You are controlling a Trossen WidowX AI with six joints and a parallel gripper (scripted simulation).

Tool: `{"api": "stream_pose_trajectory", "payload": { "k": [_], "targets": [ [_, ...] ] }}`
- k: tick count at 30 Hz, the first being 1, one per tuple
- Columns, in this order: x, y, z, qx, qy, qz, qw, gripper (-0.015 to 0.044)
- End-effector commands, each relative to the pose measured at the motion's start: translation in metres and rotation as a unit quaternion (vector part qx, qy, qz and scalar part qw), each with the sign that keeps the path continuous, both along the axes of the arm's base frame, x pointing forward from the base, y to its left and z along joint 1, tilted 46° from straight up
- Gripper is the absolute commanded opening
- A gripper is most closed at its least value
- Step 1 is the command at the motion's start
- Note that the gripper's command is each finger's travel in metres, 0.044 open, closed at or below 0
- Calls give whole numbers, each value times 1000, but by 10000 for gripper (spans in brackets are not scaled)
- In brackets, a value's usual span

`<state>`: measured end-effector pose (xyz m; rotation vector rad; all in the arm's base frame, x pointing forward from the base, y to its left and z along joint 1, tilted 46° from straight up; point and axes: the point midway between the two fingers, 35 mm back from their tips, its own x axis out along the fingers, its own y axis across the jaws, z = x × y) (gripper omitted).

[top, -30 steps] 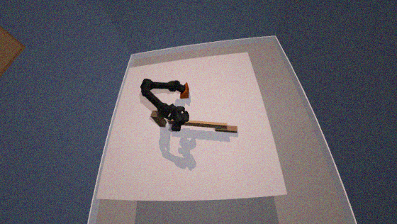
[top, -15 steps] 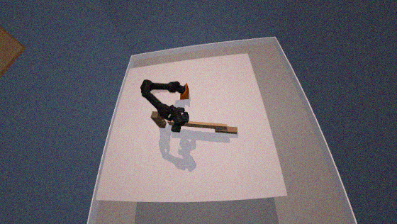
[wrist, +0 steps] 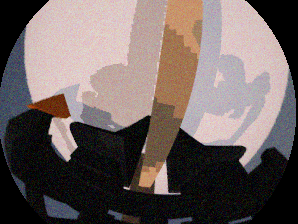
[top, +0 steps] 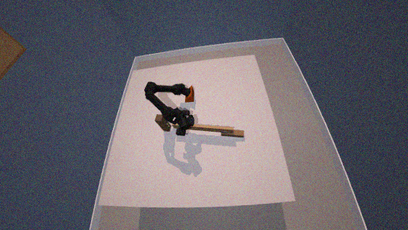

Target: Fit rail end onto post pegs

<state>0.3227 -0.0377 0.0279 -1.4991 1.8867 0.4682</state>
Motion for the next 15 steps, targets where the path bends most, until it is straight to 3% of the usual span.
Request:
{"api": "stream_pose_trajectory", "payload": {
  "k": [1,15],
  "targets": [
    [1,2,-1,2,-2,2,1000,0],
    [0,0,0,1,-2,2,1000,0]
  ]
}}
